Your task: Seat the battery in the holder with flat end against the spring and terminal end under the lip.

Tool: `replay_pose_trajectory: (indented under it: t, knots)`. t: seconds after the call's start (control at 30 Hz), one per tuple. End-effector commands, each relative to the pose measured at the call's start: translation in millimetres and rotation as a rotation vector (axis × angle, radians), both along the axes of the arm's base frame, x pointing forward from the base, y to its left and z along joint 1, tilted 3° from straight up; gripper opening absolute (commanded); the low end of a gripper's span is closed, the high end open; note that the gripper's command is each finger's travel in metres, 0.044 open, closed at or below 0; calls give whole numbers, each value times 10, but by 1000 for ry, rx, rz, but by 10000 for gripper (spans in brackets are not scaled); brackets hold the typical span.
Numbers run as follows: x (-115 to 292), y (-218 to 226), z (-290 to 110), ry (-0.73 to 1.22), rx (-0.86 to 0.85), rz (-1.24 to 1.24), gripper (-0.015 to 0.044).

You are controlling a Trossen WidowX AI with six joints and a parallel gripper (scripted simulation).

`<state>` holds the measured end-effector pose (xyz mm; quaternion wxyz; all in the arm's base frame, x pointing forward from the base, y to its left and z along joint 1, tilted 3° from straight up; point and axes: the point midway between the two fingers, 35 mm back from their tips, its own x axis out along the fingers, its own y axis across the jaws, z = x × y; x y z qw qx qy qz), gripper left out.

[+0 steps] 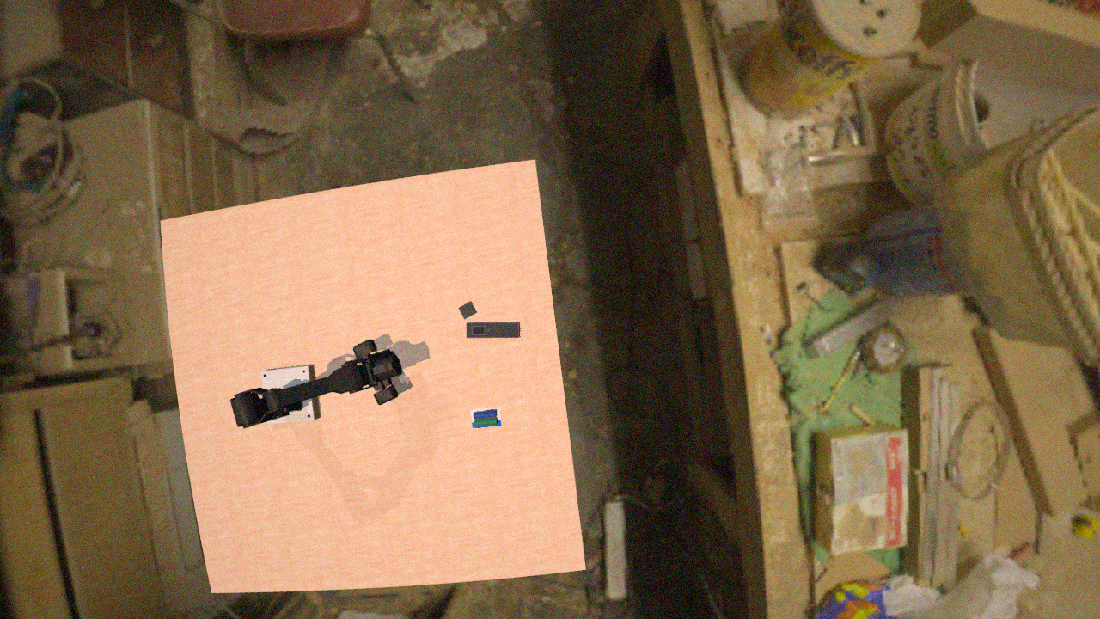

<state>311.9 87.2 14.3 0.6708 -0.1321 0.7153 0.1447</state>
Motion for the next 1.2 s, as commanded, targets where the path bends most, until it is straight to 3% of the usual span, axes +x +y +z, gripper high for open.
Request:
replay_pose_trajectory:
  t: [0.0, 0.13, 0.5, 1.17]
  knots:
    - [28, 5, 85, -12, 4, 0, 164]
    - [28, 5, 85, -12, 4, 0, 164]
    - [18, -23, 779, -12, 4, 0, 440]
    - [14, -23, 783, -12, 4, 0, 440]
